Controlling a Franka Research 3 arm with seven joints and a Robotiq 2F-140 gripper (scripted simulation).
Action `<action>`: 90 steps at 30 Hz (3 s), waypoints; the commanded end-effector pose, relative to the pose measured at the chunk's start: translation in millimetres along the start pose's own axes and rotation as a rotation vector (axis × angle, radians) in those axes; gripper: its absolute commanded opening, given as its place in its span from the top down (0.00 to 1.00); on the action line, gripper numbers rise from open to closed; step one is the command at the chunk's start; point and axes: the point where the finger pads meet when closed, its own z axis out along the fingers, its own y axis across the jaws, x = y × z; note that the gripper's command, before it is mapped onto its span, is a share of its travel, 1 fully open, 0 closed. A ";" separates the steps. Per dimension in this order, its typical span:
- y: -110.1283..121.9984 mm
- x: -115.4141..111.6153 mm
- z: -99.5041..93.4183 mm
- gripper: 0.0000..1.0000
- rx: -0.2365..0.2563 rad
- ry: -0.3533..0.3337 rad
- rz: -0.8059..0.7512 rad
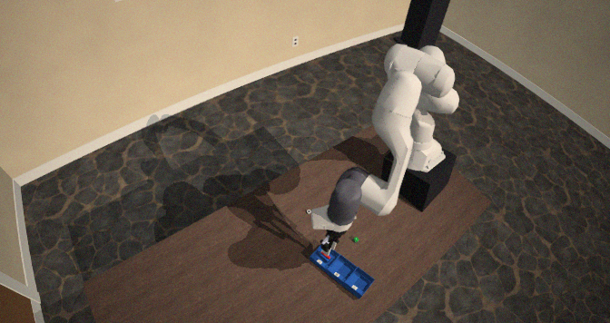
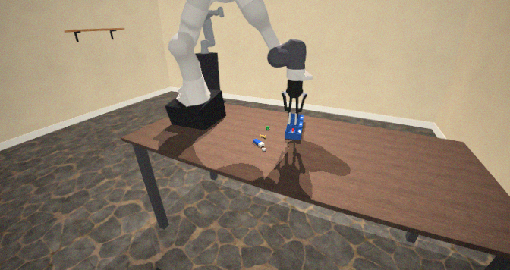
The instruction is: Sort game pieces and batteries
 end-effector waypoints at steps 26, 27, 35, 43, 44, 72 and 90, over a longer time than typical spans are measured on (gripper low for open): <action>140.9 -44.8 -9.2 0.81 -0.039 0.007 -0.686; 140.9 -44.8 -9.2 0.81 -0.038 0.009 -0.706; 140.7 -45.2 -9.2 0.81 -0.030 0.020 -0.861; 140.5 -45.6 -9.2 0.81 -0.020 0.025 -1.001; 140.4 -45.7 -9.2 0.81 -0.019 0.025 -1.019; 140.8 -45.7 -9.2 0.81 0.000 0.003 -1.366; 140.3 -44.9 -9.2 0.81 0.000 0.003 -1.366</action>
